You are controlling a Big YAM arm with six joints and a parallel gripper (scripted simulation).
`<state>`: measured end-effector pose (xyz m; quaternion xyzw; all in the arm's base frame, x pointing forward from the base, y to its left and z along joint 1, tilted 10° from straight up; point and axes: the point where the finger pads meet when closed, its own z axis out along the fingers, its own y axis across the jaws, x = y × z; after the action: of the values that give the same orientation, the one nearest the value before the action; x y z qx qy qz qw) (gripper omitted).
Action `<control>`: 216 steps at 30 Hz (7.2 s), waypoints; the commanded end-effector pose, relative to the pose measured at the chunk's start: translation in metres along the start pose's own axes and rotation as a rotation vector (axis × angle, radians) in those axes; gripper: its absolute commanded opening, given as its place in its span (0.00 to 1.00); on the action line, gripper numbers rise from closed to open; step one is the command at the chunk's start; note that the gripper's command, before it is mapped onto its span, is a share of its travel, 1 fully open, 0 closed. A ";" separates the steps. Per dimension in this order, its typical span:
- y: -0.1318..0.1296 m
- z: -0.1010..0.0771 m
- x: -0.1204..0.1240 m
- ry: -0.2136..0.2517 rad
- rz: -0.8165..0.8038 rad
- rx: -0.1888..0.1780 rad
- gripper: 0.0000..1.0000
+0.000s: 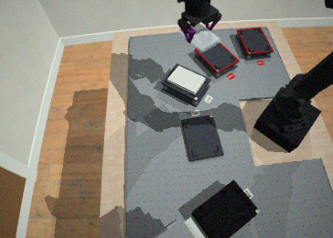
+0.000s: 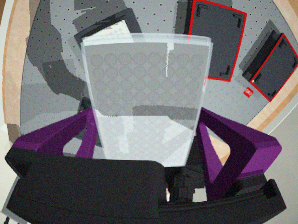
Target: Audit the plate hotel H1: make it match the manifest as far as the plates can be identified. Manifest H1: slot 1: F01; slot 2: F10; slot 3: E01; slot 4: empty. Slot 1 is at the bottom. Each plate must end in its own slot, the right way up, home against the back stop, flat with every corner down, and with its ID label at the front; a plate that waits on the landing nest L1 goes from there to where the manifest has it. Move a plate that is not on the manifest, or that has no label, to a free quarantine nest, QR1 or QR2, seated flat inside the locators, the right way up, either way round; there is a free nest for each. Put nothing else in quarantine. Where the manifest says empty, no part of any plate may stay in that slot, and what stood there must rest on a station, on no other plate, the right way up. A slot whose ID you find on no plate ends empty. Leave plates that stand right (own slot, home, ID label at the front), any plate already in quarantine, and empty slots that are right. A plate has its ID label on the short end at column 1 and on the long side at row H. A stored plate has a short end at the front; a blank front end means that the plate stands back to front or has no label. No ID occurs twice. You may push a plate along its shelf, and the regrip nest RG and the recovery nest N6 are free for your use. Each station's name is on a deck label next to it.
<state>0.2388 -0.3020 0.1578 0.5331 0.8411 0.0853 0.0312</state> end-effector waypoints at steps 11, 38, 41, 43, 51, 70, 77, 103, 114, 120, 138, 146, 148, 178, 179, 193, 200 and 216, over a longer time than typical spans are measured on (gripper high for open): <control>-0.043 -0.003 -0.017 -0.026 0.068 -0.003 0.86; -0.127 -0.022 -0.050 -0.074 0.060 0.009 0.86; -0.130 -0.022 -0.050 -0.074 0.060 0.010 0.86; -0.136 -0.026 -0.051 -0.081 0.059 0.011 0.86; -0.145 0.008 -0.035 -0.017 0.061 0.001 0.86; -0.136 0.055 -0.035 -0.014 0.066 -0.001 0.86; -0.134 0.061 -0.036 -0.033 0.063 0.001 0.86; -0.134 0.130 -0.034 -0.012 0.066 -0.002 0.86; -0.139 0.115 -0.045 -0.045 0.063 0.003 0.86; -0.139 0.115 -0.046 -0.045 0.063 0.003 0.86; -0.135 0.127 -0.046 -0.034 0.062 0.001 0.86; -0.135 0.138 -0.035 -0.012 0.066 -0.001 0.86; -0.135 0.140 -0.035 -0.013 0.066 -0.001 0.86; -0.133 0.150 -0.037 -0.029 0.061 0.000 0.86; -0.134 0.154 -0.035 -0.021 0.063 -0.001 0.86; -0.134 0.167 -0.034 -0.012 0.066 -0.002 0.86; -0.134 0.171 -0.034 -0.011 0.066 -0.002 0.86; -0.134 0.180 -0.033 -0.011 0.066 -0.002 0.86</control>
<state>0.1520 -0.3681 -0.0405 0.5630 0.8215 0.0855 0.0297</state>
